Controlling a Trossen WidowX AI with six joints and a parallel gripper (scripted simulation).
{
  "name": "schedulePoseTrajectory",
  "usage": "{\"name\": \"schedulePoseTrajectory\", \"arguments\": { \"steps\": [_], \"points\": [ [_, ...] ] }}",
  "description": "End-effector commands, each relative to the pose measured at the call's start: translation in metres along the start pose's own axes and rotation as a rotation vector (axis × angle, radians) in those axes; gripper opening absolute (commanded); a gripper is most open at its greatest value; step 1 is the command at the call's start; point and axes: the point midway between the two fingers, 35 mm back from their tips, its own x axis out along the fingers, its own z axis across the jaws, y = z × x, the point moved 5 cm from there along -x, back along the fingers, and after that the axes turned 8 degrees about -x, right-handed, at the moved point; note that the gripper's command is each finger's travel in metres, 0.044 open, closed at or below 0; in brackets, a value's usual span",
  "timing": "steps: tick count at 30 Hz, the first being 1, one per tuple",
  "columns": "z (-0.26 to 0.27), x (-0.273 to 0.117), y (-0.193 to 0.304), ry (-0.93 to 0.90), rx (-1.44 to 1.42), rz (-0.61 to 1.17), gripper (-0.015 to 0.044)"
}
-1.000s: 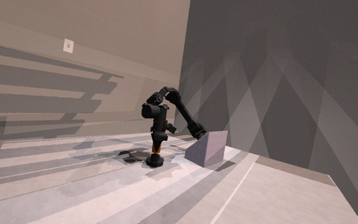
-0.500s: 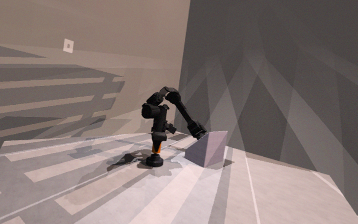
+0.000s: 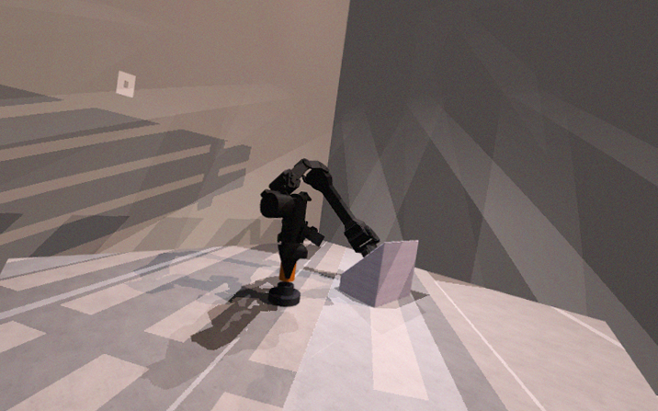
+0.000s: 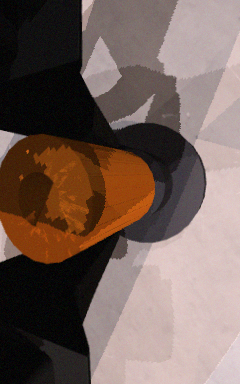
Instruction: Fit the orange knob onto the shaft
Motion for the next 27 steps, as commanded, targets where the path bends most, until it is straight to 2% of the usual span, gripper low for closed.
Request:
{"name": "schedulePoseTrajectory", "arguments": {
  "steps": [1,18,27],
  "points": [
    [0.000,0.000,0.000,-0.002,-0.017,0.002,0.0000],
    [0.001,0.006,0.001,-0.002,0.078,0.003,0.0000],
    [0.002,0.011,0.001,-0.002,0.022,0.003,0.0000]
  ]
}}
